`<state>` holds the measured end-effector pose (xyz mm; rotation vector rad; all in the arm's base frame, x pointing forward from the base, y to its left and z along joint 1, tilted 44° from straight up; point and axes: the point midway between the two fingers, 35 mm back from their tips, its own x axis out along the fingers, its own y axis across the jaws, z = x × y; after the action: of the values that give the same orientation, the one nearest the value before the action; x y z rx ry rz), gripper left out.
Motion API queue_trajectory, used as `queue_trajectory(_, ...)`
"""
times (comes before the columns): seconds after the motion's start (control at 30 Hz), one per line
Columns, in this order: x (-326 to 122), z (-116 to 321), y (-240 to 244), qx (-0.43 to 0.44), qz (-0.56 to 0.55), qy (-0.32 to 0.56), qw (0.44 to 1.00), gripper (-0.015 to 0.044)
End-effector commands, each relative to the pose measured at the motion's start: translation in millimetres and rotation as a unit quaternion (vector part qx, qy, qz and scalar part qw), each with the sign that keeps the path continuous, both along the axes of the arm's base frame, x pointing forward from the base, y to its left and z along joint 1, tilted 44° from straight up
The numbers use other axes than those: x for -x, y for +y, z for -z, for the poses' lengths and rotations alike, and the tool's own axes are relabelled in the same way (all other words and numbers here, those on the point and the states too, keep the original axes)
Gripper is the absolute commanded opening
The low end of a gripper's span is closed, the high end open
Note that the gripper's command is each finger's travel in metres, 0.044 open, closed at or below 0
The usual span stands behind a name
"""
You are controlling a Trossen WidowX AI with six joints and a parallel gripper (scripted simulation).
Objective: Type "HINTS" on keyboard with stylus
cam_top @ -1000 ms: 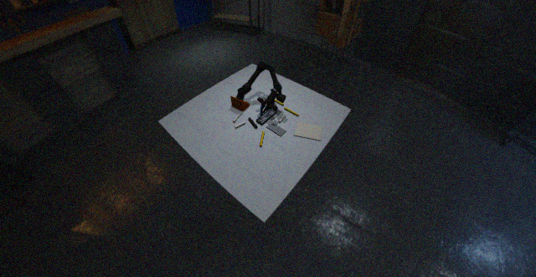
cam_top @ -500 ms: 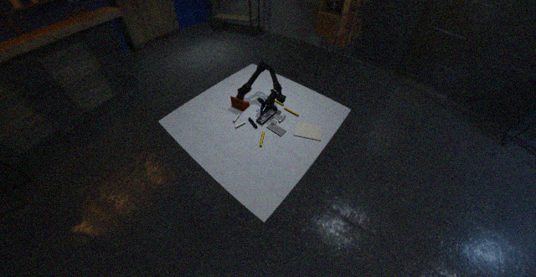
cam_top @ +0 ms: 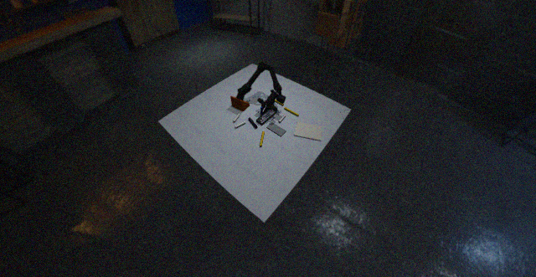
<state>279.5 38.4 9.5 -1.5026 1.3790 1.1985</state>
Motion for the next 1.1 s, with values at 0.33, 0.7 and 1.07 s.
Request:
queue_trajectory(0.33,-1.9,-14.3,-14.7,-0.002,0.003,0.002,1.0,0.0081)
queue_trajectory(0.7,-3.8,-27.4,-27.5,-0.001,0.003,0.002,1.0,0.0081)
queue_trajectory(1.07,-3.3,-42.1,-8.5,-0.003,0.006,0.003,1.0,0.0)
